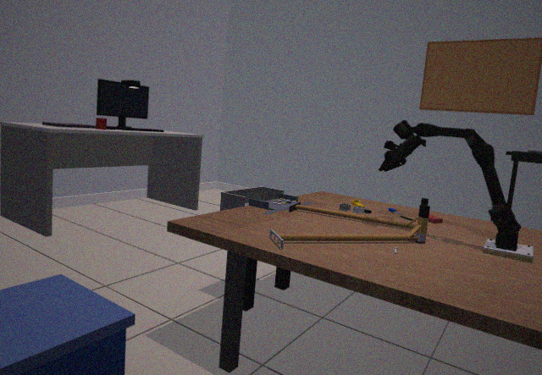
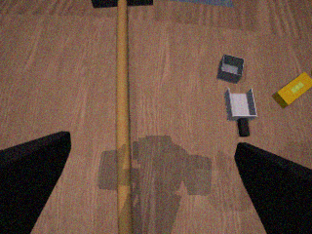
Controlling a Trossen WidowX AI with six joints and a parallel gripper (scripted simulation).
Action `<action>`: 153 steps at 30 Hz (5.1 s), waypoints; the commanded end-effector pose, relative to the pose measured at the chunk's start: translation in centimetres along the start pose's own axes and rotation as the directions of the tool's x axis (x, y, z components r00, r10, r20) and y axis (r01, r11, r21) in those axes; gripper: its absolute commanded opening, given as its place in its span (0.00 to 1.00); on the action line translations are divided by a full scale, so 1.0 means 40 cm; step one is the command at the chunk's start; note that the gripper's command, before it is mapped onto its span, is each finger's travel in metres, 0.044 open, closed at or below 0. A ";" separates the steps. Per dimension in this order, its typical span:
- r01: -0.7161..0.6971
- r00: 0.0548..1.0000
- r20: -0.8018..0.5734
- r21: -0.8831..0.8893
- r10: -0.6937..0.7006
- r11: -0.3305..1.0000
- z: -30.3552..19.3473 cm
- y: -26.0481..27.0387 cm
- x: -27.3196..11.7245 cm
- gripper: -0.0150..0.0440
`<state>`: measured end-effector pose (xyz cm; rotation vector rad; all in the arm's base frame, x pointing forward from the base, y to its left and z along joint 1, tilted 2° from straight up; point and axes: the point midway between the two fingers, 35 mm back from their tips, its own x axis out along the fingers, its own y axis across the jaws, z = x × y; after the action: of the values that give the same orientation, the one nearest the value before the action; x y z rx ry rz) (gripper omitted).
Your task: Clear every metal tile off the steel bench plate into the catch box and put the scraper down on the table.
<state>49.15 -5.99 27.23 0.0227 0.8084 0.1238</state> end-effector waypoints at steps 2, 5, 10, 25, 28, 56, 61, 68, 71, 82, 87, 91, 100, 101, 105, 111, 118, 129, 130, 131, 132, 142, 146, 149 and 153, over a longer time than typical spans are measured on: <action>-0.009 0.999 0.038 0.016 0.008 1.000 -0.003 -0.011 -0.055 1.00; -0.011 0.998 0.062 0.023 0.010 1.000 -0.002 -0.017 -0.086 1.00; -0.015 0.995 0.102 0.032 0.011 0.999 -0.003 -0.025 -0.137 1.00; -0.023 0.976 0.220 0.049 0.012 0.999 -0.020 -0.035 -0.285 1.00; -0.024 0.970 0.242 0.051 0.011 0.998 -0.025 -0.035 -0.313 1.00; -0.016 0.899 0.437 0.036 -0.002 0.999 -0.105 0.003 -0.542 1.00; -0.011 0.884 0.468 0.029 -0.004 1.000 -0.124 0.016 -0.576 1.00; -0.001 0.861 0.509 0.016 -0.007 1.000 -0.151 0.037 -0.618 1.00; 0.004 0.851 0.526 0.010 -0.008 1.000 -0.164 0.046 -0.634 1.00; 0.025 0.813 0.582 -0.016 -0.011 1.000 -0.211 0.086 -0.686 1.00; 0.037 0.796 0.606 -0.029 -0.012 0.999 -0.233 0.106 -0.705 1.00; 0.047 0.783 0.622 -0.039 -0.012 0.998 -0.249 0.120 -0.717 1.00; 0.050 0.778 0.628 -0.043 -0.012 0.998 -0.255 0.125 -0.721 1.00; 0.050 0.778 0.628 -0.043 -0.012 0.998 -0.255 0.125 -0.721 1.00; 0.050 0.778 0.628 -0.043 -0.012 0.998 -0.255 0.125 -0.721 1.00; 0.050 0.778 0.628 -0.043 -0.012 0.998 -0.255 0.125 -0.721 1.00; 0.050 0.778 0.628 -0.043 -0.012 0.998 -0.255 0.125 -0.721 1.00; 0.043 0.787 0.616 -0.036 -0.011 0.998 -0.245 0.116 -0.712 1.00; 0.040 0.791 0.612 -0.034 -0.011 0.999 -0.240 0.112 -0.709 1.00; 0.037 0.795 0.607 -0.031 -0.011 0.999 -0.236 0.108 -0.705 1.00; 0.034 0.798 0.602 -0.029 -0.010 0.999 -0.232 0.104 -0.701 1.00; 0.010 0.835 0.550 -0.005 -0.005 1.000 -0.191 0.069 -0.656 1.00; 0.001 0.849 0.528 0.003 -0.002 1.000 -0.175 0.056 -0.634 1.00; -0.004 0.860 0.510 0.008 0.000 1.000 -0.164 0.047 -0.617 1.00; -0.011 0.874 0.486 0.015 0.003 1.000 -0.149 0.036 -0.593 1.00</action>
<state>27.34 -7.16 40.58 0.0659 0.2737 0.1112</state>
